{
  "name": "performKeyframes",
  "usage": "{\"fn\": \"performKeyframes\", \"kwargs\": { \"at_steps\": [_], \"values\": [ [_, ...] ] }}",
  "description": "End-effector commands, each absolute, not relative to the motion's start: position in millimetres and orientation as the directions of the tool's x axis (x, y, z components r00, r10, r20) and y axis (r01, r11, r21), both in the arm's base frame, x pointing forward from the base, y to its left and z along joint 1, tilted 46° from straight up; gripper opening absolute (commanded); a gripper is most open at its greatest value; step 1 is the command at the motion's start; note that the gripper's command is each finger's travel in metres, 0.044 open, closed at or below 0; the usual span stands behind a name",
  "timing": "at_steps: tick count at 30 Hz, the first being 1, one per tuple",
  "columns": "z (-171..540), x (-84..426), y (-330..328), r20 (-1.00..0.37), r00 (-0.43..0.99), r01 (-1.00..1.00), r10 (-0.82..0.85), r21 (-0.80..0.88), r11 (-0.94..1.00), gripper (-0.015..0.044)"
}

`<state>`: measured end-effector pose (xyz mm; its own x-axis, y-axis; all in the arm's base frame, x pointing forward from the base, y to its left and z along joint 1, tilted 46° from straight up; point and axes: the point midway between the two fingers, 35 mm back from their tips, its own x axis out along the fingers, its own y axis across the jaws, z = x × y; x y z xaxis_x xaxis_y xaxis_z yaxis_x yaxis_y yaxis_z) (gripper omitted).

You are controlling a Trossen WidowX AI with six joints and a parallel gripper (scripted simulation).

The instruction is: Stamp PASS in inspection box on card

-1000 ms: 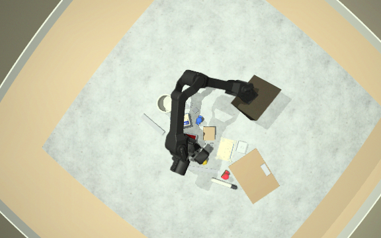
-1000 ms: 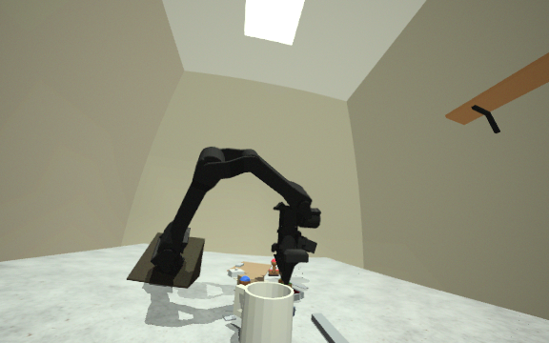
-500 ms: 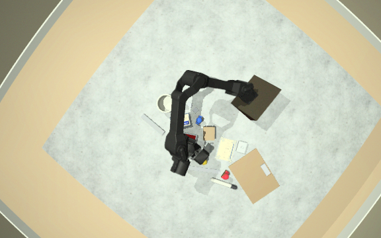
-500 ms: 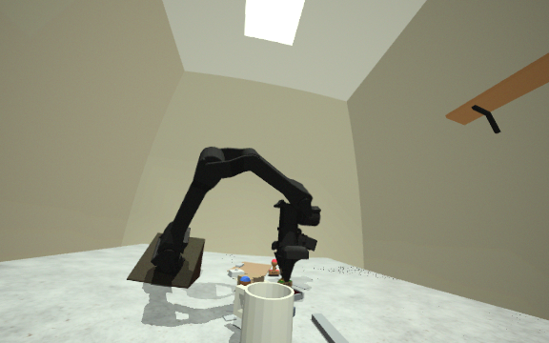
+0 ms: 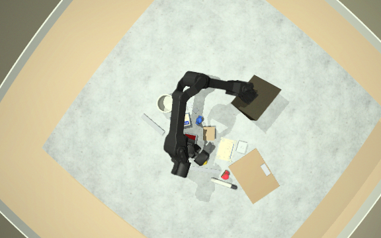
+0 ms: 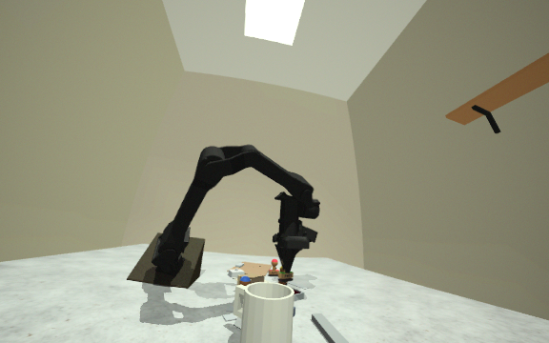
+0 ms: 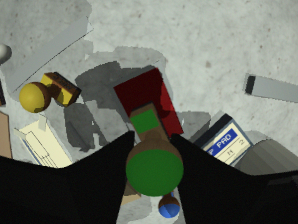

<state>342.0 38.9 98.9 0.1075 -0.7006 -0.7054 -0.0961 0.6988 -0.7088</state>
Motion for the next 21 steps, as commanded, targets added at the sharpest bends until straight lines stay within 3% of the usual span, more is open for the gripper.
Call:
{"fn": "performKeyframes", "kwargs": {
  "at_steps": [1, 12, 21],
  "values": [
    [103.7, 341.9, 45.4, -0.709, 0.112, -0.093, -0.696, -0.705, 0.703, 0.0000],
    [113.4, 339.0, 56.7, -0.709, 0.111, -0.094, -0.696, -0.705, 0.703, 0.0000],
    [66.5, 315.4, 105.6, -0.723, 0.112, -0.117, -0.681, -0.690, 0.714, 0.0000]
  ]
}}
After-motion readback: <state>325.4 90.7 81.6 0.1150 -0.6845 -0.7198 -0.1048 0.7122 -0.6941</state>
